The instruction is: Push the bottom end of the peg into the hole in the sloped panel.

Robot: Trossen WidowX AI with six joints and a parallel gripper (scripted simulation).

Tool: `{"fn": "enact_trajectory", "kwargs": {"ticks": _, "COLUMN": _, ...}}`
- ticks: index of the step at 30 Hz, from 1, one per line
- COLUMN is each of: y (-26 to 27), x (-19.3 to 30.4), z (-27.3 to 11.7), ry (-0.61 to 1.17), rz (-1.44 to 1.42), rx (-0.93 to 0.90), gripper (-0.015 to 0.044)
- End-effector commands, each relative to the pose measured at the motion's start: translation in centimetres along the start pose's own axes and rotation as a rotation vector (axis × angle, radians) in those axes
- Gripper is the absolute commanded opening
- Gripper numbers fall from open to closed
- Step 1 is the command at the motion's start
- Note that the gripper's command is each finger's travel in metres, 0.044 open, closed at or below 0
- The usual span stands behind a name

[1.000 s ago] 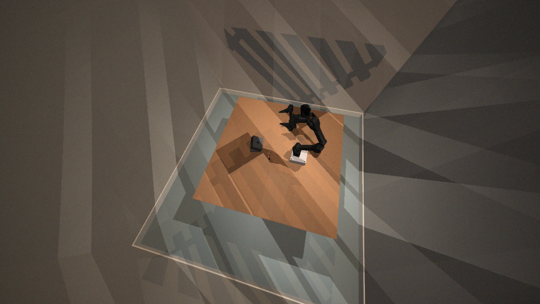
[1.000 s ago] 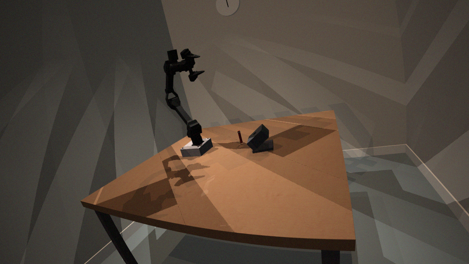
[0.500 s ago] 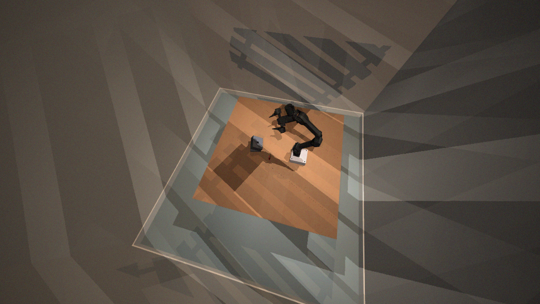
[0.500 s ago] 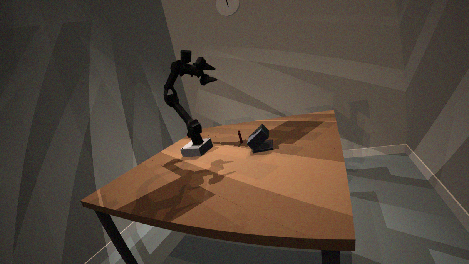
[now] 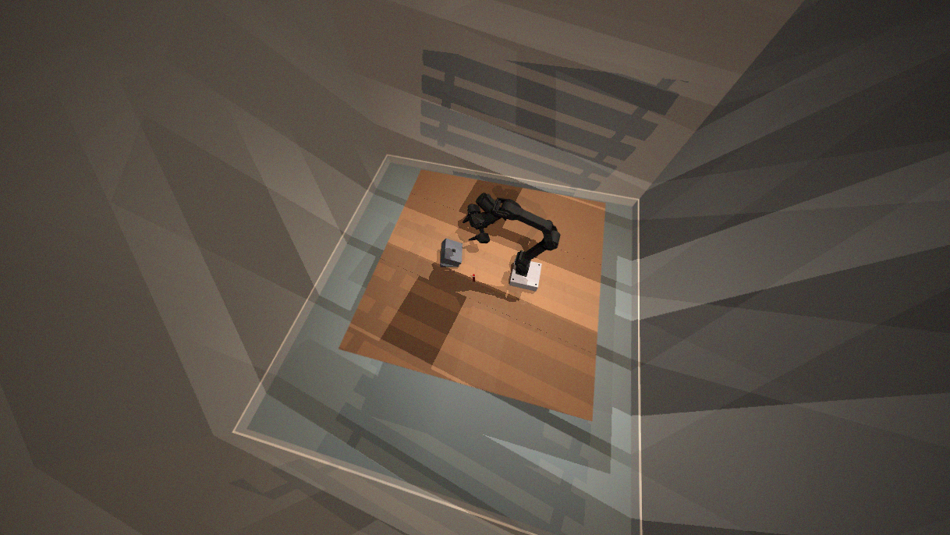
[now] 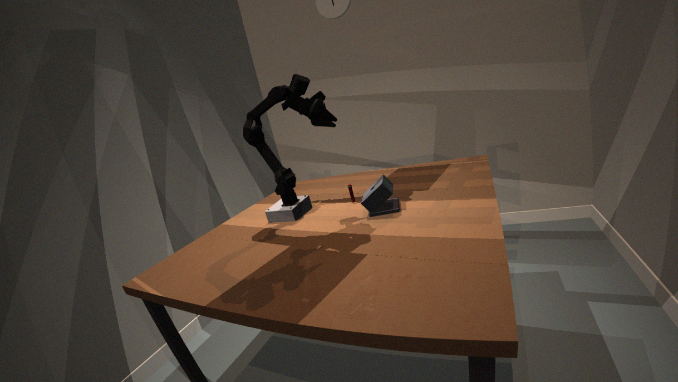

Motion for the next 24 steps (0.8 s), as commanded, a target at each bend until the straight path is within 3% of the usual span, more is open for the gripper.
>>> {"fn": "enact_trajectory", "kwargs": {"ticks": 1, "y": 0.6, "x": 0.6, "z": 2.4, "ry": 0.073, "rz": 0.073, "rx": -0.03, "gripper": 0.044}}
{"fn": "enact_trajectory", "kwargs": {"ticks": 24, "y": 6.5, "x": 6.0, "z": 13.6, "ry": 0.514, "rz": 0.357, "rx": -0.056, "gripper": 0.044}}
Point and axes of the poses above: the point midway between the two fingers, 35 mm back from their tips, its own z axis out along the fingers, its own y axis across the jaws, x = y × z, the point moved 5 cm from there along -z, back along the fingers, and after that the axes turned 13 degrees about z, right-handed, at the moved point
